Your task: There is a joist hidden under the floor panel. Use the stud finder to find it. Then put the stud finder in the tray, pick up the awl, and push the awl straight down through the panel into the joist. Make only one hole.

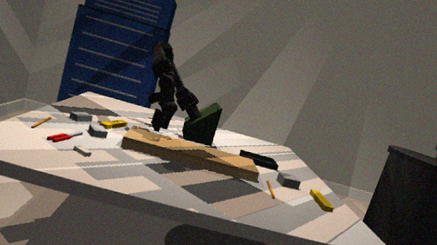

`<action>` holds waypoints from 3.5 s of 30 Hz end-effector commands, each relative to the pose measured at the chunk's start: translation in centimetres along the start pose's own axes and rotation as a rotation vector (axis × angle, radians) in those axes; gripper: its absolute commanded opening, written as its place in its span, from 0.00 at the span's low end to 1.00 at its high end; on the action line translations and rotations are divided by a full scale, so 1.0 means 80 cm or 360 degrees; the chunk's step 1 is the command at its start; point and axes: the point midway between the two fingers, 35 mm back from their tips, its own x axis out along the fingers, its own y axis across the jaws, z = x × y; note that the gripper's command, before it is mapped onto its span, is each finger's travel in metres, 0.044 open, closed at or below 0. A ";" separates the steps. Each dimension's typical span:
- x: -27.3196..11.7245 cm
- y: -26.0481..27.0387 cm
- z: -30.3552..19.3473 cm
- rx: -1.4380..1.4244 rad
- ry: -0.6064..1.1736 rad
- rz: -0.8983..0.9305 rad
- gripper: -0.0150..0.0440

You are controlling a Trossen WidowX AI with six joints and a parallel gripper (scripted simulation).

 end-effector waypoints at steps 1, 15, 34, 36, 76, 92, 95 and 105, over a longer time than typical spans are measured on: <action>-0.002 0.002 0.001 -0.0003 0.0030 0.0012 0.25; -0.002 0.002 0.004 -0.0007 0.0170 0.0009 0.25; -0.002 0.002 0.008 -0.0011 0.0333 0.0010 0.25; -0.002 0.002 0.008 -0.0012 0.0354 0.0010 0.25; 0.000 0.002 0.017 -0.0019 0.0757 0.0016 0.25; 0.002 0.002 0.020 -0.0024 0.0925 0.0013 0.25; 0.003 0.002 0.021 -0.0024 0.0964 0.0014 0.25; 0.004 0.002 0.023 -0.0023 0.1067 0.0018 0.25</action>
